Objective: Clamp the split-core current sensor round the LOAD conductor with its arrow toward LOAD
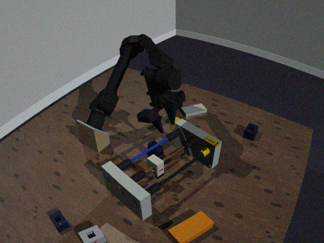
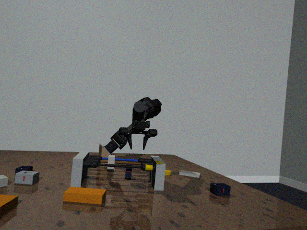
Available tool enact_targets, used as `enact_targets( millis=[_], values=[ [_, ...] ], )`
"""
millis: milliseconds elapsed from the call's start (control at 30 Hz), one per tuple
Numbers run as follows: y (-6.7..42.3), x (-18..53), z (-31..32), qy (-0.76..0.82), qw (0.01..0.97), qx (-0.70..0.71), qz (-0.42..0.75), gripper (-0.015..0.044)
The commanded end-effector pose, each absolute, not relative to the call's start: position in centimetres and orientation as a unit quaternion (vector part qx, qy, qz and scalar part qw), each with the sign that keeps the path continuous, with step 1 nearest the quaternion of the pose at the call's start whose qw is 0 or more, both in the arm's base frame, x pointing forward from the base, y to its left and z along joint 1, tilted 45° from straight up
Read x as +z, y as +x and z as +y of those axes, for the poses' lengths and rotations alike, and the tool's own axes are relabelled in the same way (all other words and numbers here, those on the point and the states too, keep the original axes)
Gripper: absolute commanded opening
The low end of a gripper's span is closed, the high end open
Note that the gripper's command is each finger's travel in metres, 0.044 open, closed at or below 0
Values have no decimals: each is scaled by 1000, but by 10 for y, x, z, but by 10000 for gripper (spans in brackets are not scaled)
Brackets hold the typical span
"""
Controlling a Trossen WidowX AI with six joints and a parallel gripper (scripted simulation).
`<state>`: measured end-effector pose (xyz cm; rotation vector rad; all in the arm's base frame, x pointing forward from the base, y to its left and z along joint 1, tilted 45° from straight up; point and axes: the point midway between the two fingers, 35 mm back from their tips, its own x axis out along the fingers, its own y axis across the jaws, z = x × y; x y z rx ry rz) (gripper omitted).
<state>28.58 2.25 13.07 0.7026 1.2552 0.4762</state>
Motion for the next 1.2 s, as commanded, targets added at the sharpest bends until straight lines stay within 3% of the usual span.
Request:
enact_targets(
  millis=[0, 1167],
  values=[
    [238, 102, 26, 352, 696, 160, 605, 281],
    [241, 66, 54, 356, 691, 151, 610, 281]
  ],
)
